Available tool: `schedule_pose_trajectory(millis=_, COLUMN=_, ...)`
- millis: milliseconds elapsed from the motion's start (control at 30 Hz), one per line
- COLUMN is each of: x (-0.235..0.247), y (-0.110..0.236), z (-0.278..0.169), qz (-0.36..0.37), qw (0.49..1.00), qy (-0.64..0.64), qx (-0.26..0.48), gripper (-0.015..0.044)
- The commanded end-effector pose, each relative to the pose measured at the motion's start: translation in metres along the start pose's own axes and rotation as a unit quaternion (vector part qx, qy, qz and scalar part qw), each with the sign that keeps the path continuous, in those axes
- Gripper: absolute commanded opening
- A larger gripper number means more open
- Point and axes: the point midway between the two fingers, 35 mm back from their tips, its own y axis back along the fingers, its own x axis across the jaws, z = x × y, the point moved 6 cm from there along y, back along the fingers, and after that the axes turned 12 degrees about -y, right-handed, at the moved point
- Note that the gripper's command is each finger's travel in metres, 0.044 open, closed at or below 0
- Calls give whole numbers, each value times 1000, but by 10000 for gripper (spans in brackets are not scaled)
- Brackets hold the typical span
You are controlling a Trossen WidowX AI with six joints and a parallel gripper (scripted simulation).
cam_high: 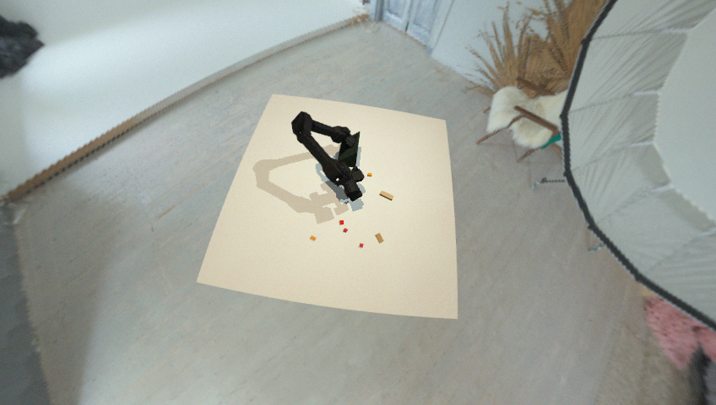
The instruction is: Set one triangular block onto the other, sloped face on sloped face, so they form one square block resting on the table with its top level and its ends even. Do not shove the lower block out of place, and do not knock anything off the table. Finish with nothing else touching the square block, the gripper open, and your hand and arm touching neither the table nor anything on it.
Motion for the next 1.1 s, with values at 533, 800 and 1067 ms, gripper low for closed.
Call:
schedule_pose_trajectory(millis=533, x=0, y=80, z=1, qz=-23, qw=1000, qy=-2, qx=1, gripper=440)
schedule_pose_trajectory(millis=800, x=0, y=80, z=1, qz=-23, qw=1000, qy=-2, qx=1, gripper=440)
schedule_pose_trajectory(millis=1067, x=0, y=80, z=1, qz=-23, qw=1000, qy=-2, qx=1, gripper=440)
